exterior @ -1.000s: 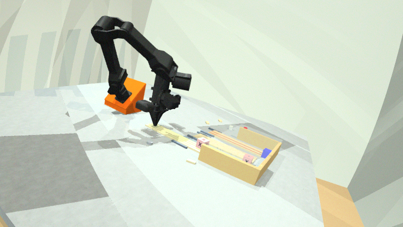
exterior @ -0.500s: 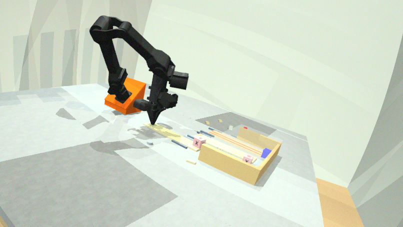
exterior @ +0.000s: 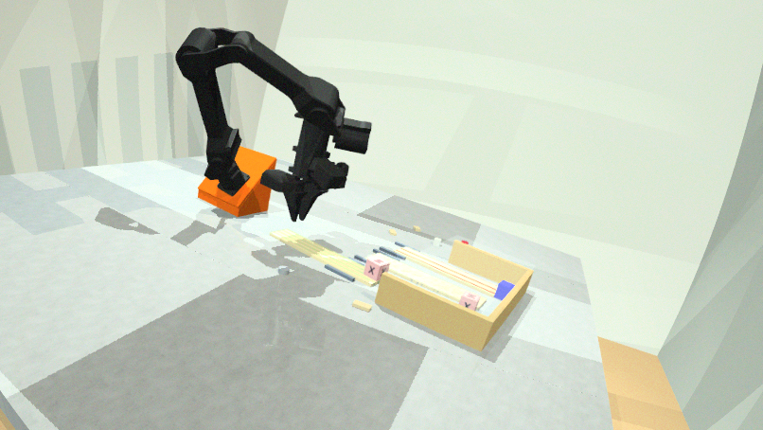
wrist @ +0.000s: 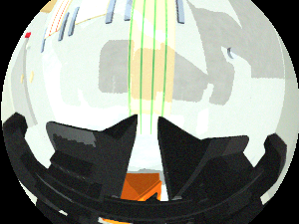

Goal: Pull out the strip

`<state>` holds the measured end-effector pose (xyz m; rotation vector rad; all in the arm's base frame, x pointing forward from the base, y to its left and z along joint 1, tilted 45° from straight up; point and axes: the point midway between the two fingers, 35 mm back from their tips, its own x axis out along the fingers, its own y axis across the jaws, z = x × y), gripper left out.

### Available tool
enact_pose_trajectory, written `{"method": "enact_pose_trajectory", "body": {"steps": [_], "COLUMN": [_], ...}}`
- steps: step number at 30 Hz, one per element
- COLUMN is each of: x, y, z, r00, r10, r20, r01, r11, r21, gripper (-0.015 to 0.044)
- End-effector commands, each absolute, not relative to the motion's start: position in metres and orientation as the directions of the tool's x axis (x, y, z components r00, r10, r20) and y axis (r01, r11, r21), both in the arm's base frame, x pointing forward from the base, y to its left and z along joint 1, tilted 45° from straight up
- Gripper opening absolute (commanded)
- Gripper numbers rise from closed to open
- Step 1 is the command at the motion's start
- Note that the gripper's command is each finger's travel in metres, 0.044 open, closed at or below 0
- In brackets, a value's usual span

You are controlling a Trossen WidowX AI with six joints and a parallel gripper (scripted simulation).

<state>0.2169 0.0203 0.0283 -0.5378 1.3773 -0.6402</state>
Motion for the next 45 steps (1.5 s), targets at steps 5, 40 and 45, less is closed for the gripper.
{"method": "enact_pose_trajectory", "body": {"steps": [5, 40, 45], "x": [0.246, 0.371, 0.389], "y": [0.025, 0.043, 0.045], "z": [0.032, 0.050, 0.054], "r00": [0.079, 0.084, 0.085], "r10": [-0.696, -0.695, -0.695], "r20": [-0.714, -0.714, -0.714], "r01": [0.139, 0.144, 0.145], "r11": [0.717, 0.718, 0.718], "r21": [-0.683, -0.681, -0.681], "gripper": [0.0289, 0.0440, 0.0440]}}
